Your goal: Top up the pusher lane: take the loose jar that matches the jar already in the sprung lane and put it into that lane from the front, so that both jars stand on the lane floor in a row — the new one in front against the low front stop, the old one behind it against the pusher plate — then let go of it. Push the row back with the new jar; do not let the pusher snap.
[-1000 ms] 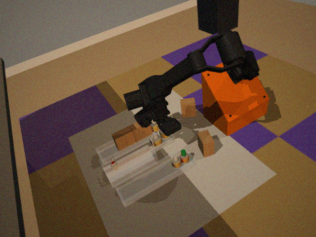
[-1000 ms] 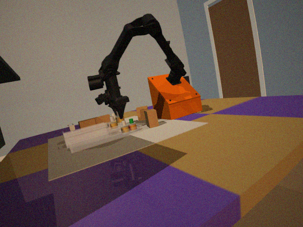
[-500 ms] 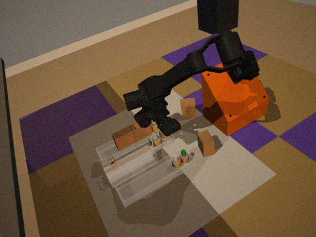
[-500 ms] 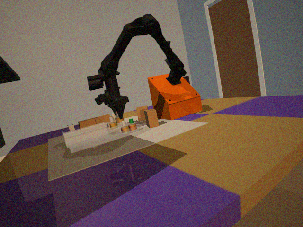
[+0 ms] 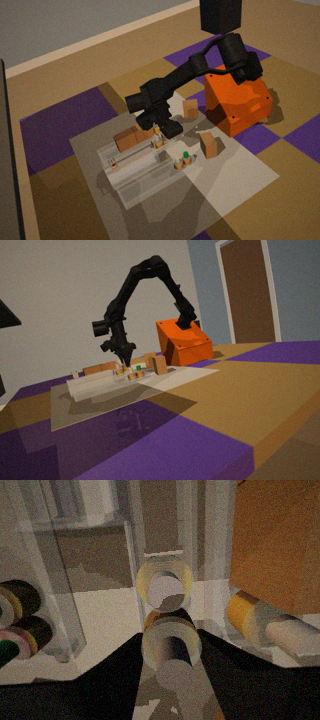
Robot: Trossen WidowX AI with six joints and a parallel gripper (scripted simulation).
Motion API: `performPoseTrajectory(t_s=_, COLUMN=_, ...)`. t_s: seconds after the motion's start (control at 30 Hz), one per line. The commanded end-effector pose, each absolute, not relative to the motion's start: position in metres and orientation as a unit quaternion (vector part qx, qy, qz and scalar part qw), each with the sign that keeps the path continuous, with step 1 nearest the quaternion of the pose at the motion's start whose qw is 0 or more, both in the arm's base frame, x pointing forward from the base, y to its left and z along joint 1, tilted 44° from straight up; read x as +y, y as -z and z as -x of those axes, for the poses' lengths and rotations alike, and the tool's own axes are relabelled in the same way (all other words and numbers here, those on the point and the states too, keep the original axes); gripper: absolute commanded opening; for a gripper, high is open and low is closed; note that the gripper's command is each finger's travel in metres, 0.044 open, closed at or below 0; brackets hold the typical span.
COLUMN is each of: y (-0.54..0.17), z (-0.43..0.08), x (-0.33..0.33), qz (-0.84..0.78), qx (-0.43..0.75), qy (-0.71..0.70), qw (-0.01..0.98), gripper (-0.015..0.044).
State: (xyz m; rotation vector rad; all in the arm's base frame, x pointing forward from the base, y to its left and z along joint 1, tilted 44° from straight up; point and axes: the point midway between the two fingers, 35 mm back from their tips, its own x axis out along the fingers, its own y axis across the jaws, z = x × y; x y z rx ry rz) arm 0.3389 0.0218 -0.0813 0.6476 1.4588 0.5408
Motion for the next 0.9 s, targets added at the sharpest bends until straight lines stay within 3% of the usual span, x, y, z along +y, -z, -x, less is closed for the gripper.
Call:
performPoseTrajectory(t_s=0.0, y=0.0806, z=-0.3458, x=0.0227, qz=-0.287, qx=0.636, qy=-0.243, qw=0.674, gripper=0.0000)
performPoseTrajectory(t_s=0.87, y=0.0878, z=-0.3456, x=0.0298, qz=-0.288, qx=0.636, qy=-0.243, qw=0.673, gripper=0.0000)
